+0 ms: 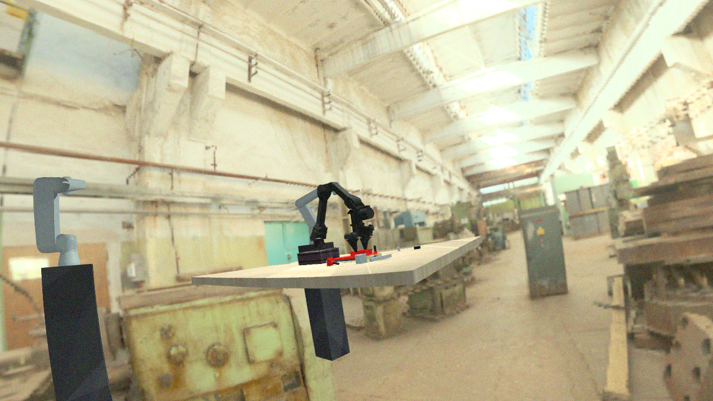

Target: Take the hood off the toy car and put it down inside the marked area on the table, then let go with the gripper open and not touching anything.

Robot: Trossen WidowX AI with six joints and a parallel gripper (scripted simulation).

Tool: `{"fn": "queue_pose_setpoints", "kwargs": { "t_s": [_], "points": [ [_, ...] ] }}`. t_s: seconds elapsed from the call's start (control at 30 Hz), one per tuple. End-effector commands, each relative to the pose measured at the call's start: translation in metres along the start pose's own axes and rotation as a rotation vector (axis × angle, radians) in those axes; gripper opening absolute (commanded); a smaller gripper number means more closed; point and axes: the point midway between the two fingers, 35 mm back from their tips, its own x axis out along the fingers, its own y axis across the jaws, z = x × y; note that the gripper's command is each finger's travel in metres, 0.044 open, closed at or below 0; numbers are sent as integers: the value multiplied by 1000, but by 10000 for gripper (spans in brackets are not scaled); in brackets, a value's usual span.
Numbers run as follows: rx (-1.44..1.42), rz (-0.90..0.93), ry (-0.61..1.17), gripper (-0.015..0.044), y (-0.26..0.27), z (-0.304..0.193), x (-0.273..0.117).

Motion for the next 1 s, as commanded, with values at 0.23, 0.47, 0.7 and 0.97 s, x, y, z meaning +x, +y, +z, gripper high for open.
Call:
{"fn": "queue_pose_setpoints", "kwargs": {
  "t_s": [0.23,0.47,0.7,0.97],
  "points": [
    [-1,3,2,440,1,-1,6],
    [1,0,0,414,0,0,7],
    [1,0,0,328,0,0,7],
    [1,0,0,216,0,0,6]
  ]
}}
